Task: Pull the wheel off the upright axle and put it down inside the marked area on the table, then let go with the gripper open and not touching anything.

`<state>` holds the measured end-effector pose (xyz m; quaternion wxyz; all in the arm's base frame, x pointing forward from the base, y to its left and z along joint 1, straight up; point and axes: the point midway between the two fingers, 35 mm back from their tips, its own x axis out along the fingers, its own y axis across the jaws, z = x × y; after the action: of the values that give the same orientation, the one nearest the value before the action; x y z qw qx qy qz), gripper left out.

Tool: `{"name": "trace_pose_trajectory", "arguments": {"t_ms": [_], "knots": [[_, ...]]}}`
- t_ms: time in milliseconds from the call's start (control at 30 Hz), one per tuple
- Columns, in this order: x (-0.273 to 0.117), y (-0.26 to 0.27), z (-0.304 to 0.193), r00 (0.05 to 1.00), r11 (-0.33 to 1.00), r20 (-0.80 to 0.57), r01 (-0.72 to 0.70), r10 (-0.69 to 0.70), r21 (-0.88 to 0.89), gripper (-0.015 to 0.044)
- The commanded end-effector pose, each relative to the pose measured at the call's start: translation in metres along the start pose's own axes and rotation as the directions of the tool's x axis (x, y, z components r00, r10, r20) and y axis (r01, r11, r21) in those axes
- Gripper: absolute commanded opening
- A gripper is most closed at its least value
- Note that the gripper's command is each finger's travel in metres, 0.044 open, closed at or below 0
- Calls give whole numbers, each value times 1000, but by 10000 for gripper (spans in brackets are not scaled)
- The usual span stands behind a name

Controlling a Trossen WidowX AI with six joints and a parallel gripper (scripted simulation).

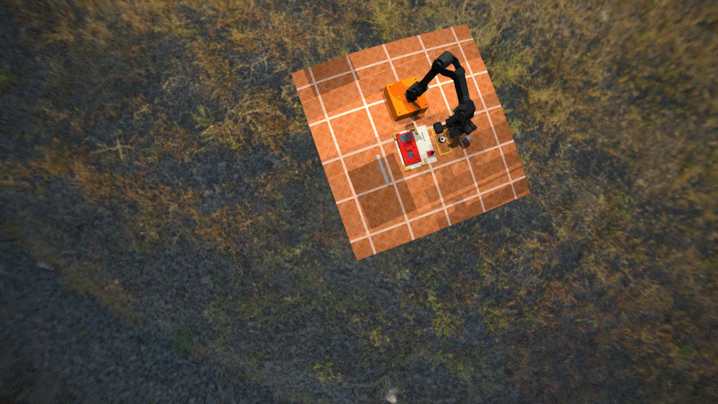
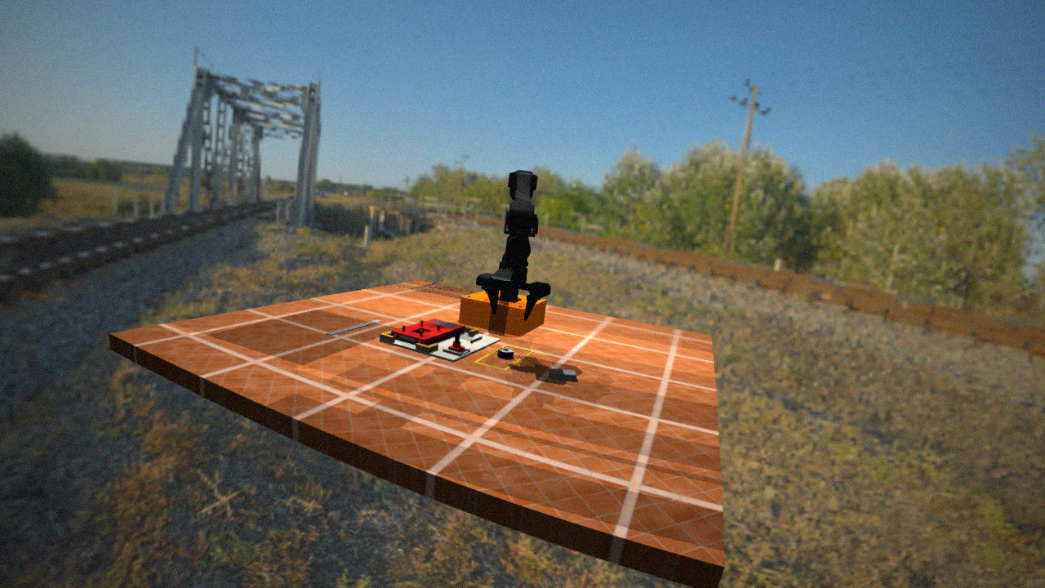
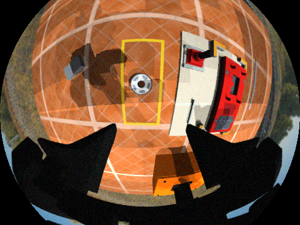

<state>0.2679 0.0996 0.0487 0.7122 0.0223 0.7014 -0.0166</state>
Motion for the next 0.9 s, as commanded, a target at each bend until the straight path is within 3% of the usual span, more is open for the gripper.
{"name": "trace_pose_trajectory", "arguments": {"t_ms": [0,867], "knots": [[-19,-15,-33,1000,1000,2,0,0,5,440],[-22,-17,-40,1000,1000,1,0,0,5,440]]}}
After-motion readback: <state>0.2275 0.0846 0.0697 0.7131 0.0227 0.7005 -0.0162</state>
